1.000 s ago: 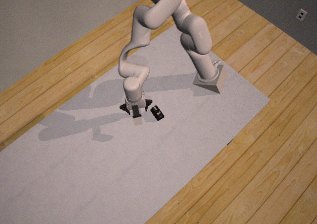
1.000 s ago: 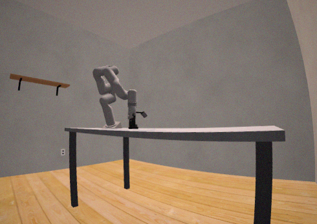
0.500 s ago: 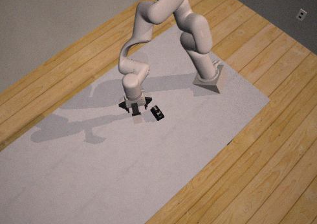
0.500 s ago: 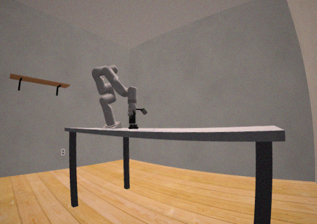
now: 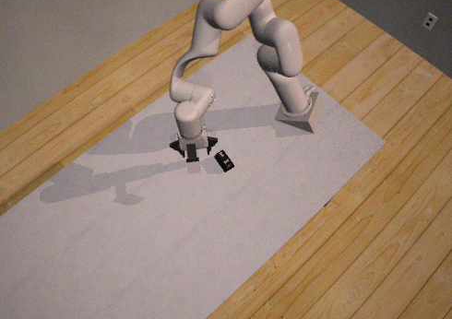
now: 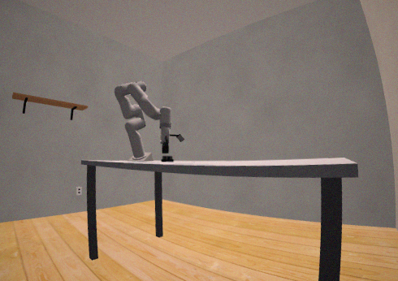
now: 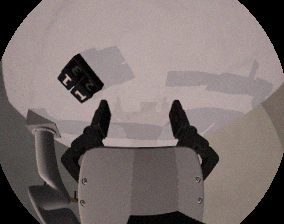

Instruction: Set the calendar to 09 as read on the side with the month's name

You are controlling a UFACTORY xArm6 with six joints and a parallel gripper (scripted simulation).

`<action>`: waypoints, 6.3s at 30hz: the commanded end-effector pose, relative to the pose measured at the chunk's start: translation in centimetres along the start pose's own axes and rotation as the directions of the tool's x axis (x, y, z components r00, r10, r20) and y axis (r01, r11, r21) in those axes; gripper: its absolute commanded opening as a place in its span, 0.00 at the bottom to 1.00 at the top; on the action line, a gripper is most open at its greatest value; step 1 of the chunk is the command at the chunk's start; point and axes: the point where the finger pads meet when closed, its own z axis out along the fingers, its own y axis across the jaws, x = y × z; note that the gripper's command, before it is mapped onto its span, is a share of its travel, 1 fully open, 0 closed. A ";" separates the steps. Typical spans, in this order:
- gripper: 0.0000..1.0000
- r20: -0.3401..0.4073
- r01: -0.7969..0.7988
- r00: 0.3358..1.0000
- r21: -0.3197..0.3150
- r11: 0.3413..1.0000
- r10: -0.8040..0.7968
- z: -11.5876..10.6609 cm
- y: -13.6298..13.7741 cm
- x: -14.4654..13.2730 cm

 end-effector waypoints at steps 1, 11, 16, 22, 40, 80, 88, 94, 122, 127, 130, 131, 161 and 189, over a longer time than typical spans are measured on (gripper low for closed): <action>1.00 -0.001 -0.053 0.999 -0.006 0.999 0.053 -0.1 -1.3 -1.4; 1.00 -0.002 -0.201 0.980 -0.006 0.980 0.201 -0.1 -2.0 -2.0; 1.00 -0.002 -0.202 0.979 -0.006 0.979 0.202 -0.1 -3.2 -3.2; 1.00 -0.002 -0.293 0.956 -0.006 0.956 0.293 -0.1 -3.4 -3.4; 1.00 -0.004 -0.481 0.877 -0.005 0.877 0.481 -0.1 -6.9 -6.8; 1.00 -0.006 -0.814 0.581 -0.003 0.581 0.814 0.0 -12.5 -12.2; 1.00 -0.006 -0.814 0.581 -0.003 0.581 0.814 0.7 -12.5 -12.2; 1.00 -0.006 -0.814 0.581 -0.003 0.581 0.814 1.9 -12.5 -12.2; 1.00 -0.006 -0.814 0.581 -0.003 0.581 0.814 3.2 -12.5 -12.2; 1.00 -0.006 -0.814 0.581 -0.003 0.581 0.814 3.2 -12.5 -12.2; 1.00 -0.006 -0.814 0.581 -0.003 0.581 0.814 3.2 -12.5 -12.2; 1.00 -0.006 -0.814 0.581 -0.003 0.581 0.814 3.2 -12.5 -12.2; 1.00 -0.006 -0.814 0.581 -0.003 0.581 0.814 3.2 -12.5 -12.2; 1.00 -0.006 -0.814 0.581 -0.003 0.581 0.814 3.2 -12.5 -12.2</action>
